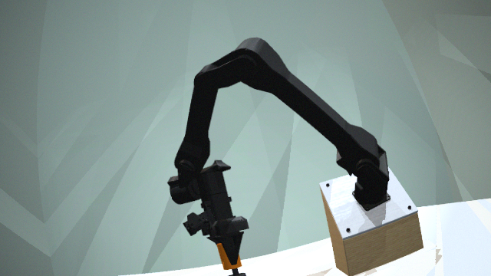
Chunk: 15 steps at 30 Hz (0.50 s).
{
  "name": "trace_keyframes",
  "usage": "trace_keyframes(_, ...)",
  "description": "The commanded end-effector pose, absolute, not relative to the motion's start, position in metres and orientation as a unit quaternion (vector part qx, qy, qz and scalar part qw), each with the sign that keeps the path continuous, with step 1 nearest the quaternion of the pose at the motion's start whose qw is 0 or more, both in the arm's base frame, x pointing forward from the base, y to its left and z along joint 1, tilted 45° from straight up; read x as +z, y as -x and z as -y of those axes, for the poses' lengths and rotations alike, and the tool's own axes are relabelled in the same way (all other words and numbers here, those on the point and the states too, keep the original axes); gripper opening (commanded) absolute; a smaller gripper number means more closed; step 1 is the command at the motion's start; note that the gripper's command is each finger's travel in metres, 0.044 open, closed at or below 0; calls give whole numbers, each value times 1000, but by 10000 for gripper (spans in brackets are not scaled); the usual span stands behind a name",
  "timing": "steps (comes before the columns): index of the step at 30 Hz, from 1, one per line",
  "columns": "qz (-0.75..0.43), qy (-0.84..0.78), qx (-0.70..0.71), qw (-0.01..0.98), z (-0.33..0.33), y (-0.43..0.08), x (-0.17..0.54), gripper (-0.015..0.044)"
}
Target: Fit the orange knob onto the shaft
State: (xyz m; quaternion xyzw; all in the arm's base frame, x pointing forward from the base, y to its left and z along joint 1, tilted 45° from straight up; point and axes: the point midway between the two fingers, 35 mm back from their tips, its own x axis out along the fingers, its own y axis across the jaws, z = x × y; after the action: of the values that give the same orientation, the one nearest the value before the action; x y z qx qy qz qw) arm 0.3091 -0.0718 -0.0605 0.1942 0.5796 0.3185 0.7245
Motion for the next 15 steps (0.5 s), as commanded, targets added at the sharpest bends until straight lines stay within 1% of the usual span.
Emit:
trace_keyframes(1, -569, -174, 332, 732, 75, -310, -58, 0)
trace_keyframes(5, -543, -121, 372, 743, 74, -308, -57, 0)
trace_keyframes(15, -542, -117, 374, 743, 72, -304, -61, 0)
